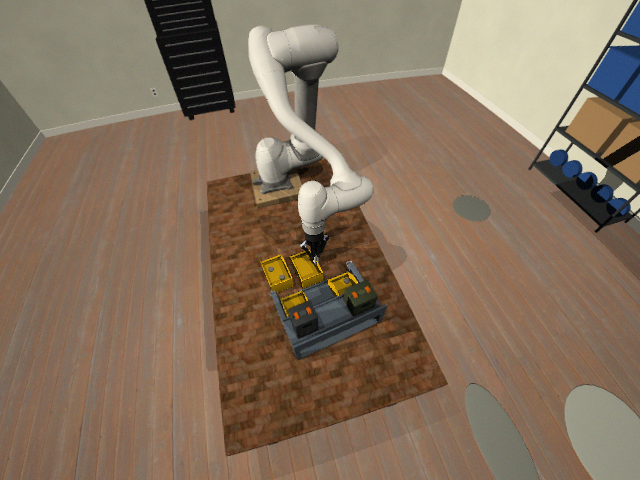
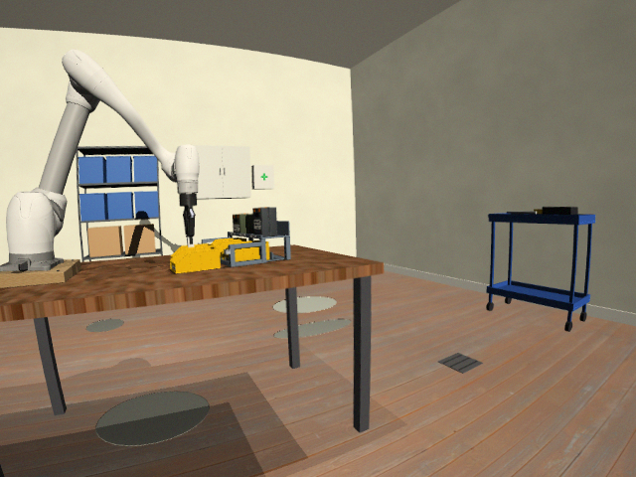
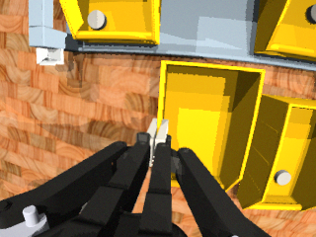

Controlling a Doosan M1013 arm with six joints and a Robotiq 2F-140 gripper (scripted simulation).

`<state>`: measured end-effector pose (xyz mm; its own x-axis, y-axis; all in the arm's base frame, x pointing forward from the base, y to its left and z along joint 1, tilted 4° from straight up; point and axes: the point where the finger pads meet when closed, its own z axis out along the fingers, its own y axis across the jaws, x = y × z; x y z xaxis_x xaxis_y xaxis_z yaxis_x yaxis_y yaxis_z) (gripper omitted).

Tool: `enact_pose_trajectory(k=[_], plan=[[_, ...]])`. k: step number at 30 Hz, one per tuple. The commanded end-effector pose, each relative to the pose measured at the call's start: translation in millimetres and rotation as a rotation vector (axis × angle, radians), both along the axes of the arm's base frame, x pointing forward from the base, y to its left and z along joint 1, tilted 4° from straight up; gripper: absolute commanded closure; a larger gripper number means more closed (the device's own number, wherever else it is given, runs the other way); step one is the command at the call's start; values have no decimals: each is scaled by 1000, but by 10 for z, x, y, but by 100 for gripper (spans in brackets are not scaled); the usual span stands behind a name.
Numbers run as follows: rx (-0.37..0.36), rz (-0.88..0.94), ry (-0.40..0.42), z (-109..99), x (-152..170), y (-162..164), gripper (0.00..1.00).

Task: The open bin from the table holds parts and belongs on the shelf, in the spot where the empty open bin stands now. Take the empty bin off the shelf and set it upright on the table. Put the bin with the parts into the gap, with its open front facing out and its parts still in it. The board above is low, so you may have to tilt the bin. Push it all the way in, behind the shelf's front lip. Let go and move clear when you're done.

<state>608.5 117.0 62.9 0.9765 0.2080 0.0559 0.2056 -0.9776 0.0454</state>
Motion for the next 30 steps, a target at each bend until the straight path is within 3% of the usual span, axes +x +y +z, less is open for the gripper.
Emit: enact_pose_trajectory(k=[1,30], plan=[[-3,0,4,-41,-29,-28,90],[-3,0,4,30,-33,-25,90]])
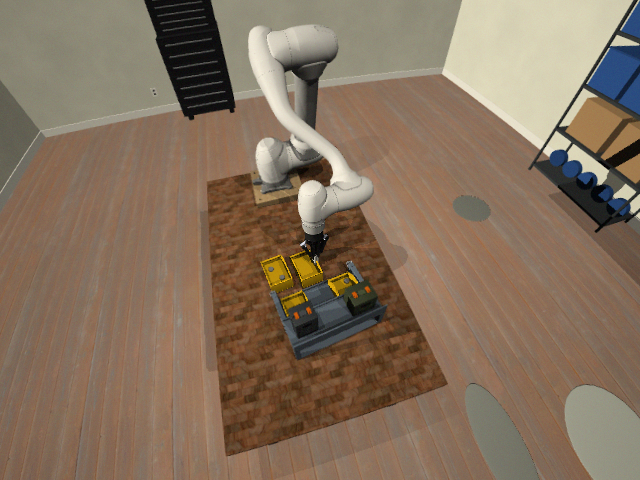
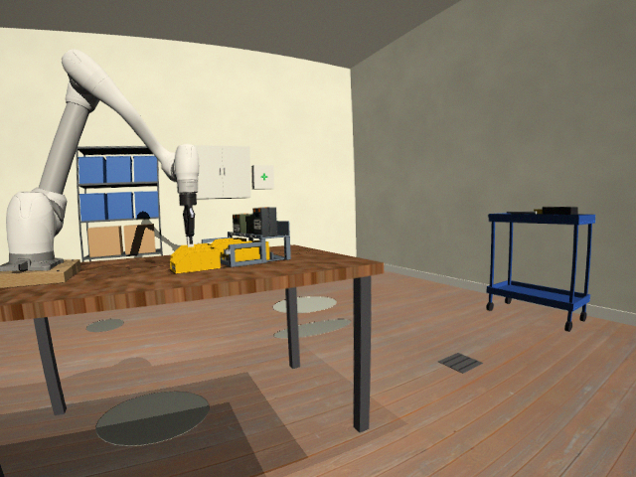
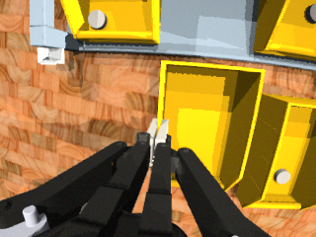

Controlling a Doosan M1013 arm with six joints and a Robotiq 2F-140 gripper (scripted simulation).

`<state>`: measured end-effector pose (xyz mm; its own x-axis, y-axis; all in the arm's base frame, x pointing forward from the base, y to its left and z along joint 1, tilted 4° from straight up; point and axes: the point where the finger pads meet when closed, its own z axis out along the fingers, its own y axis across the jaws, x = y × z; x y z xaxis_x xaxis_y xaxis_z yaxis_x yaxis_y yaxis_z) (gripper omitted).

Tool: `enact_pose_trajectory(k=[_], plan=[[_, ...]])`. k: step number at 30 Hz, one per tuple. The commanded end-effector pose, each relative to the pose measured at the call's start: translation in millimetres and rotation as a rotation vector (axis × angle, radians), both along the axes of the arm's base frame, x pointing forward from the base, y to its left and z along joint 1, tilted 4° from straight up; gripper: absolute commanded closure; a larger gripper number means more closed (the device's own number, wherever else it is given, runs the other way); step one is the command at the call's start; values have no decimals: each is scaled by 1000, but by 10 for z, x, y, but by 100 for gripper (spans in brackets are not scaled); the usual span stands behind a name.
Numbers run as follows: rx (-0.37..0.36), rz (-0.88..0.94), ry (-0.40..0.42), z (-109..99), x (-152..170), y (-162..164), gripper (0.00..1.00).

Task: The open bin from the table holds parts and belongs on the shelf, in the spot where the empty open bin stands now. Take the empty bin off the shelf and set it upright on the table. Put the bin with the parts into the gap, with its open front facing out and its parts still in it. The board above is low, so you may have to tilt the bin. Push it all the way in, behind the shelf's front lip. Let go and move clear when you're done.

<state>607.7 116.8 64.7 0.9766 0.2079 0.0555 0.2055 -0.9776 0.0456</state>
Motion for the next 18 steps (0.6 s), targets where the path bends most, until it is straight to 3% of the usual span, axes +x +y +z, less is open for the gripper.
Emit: enact_pose_trajectory(k=[1,18], plan=[[-3,0,4,12,-25,-23,90],[-3,0,4,131,-32,-19,90]])
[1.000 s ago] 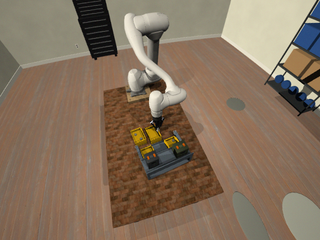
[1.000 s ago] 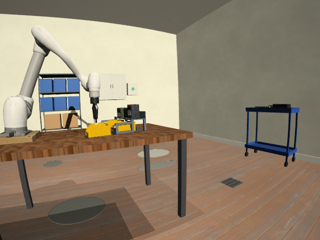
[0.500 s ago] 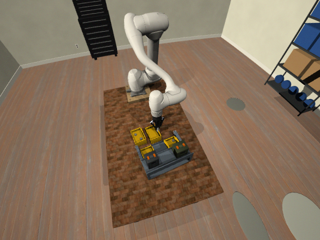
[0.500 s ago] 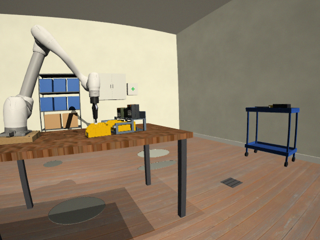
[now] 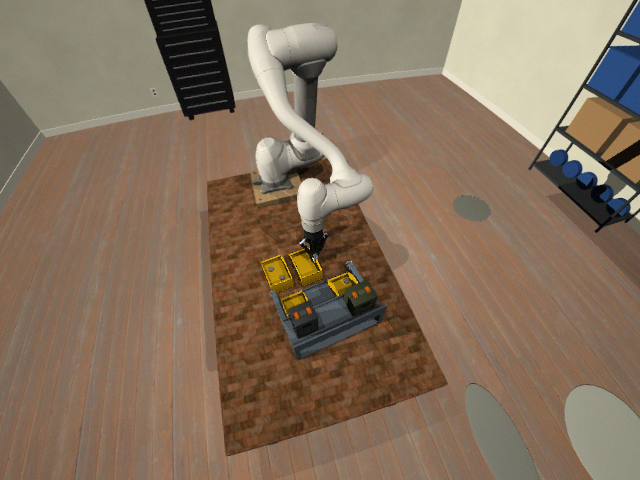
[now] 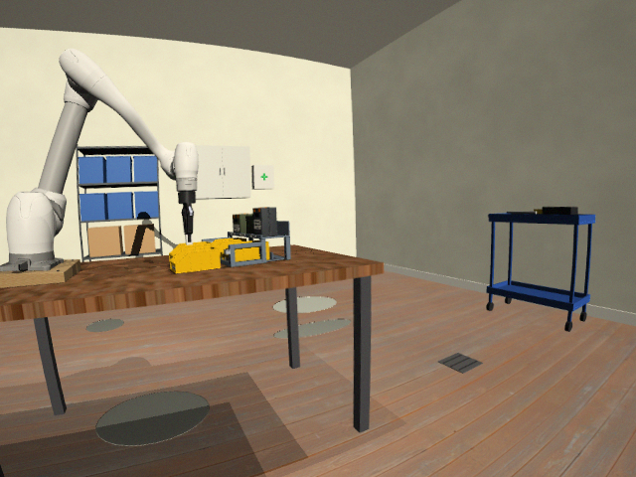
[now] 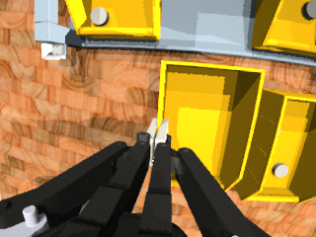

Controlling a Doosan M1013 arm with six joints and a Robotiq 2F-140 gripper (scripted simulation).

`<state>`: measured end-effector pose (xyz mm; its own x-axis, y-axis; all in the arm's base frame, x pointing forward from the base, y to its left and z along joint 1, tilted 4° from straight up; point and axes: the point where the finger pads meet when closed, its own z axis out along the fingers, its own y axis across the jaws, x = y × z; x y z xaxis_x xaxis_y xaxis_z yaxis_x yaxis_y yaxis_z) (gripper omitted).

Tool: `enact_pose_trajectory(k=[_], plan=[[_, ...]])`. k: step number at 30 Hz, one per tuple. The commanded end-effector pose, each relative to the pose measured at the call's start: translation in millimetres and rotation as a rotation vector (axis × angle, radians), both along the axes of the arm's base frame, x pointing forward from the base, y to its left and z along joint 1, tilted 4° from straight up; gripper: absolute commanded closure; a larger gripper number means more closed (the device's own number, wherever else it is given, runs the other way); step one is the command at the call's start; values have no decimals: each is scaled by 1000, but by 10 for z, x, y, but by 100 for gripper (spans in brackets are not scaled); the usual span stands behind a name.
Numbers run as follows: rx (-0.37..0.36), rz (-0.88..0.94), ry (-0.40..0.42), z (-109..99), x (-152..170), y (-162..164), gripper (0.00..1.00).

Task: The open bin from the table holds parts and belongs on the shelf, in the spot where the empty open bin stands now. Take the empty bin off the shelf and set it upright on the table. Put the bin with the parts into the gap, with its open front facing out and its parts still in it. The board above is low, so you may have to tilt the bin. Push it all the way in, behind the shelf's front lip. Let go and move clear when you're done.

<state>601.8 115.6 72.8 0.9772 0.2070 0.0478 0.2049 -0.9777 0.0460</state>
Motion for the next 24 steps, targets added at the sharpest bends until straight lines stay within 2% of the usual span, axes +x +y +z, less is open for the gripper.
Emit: enact_pose_trajectory(k=[1,24], plan=[[-1,1,-4,59,26,-6,90],[-1,1,-4,302,12,2,90]])
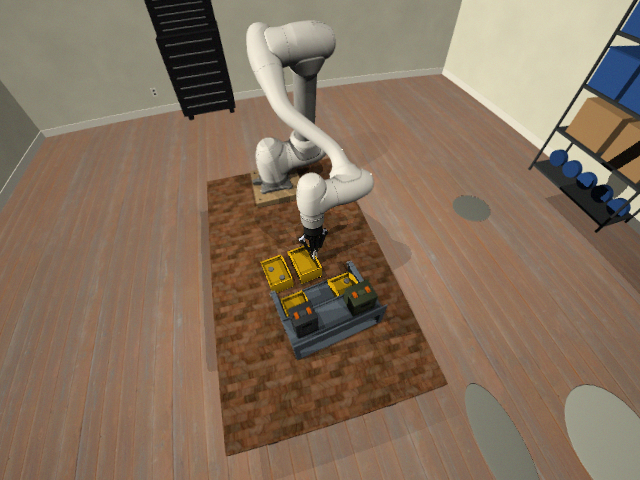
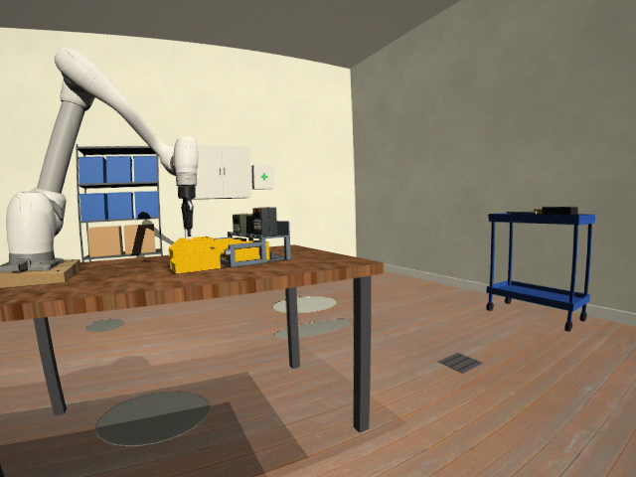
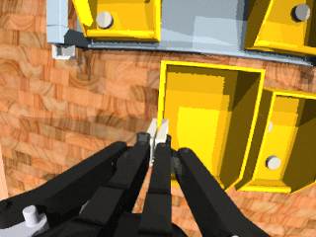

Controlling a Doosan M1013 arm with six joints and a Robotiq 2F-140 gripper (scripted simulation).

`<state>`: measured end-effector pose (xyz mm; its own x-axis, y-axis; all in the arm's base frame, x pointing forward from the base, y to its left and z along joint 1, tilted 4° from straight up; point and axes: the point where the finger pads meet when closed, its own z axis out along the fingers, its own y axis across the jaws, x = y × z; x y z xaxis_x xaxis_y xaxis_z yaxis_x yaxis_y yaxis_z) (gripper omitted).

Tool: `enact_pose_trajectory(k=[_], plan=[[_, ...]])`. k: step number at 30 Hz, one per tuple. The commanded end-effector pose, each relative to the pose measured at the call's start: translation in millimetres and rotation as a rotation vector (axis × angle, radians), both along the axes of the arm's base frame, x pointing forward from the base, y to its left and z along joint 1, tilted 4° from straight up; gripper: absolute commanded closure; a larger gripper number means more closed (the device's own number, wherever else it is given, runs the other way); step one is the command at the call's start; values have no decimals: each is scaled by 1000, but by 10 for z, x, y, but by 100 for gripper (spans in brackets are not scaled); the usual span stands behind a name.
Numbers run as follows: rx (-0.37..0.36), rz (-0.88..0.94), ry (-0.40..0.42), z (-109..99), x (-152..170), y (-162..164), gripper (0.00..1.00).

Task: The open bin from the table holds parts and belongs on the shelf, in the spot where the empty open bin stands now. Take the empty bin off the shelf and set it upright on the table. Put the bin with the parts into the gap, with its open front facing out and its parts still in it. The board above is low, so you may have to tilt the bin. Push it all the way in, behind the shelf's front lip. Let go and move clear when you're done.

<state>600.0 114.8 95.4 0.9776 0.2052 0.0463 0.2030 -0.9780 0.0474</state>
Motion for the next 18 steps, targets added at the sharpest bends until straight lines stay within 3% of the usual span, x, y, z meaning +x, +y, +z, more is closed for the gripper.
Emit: enact_pose_trajectory(k=[1,18], plan=[[1,3,-5,88,29,11,90],[1,3,-5,267,18,18,90]])
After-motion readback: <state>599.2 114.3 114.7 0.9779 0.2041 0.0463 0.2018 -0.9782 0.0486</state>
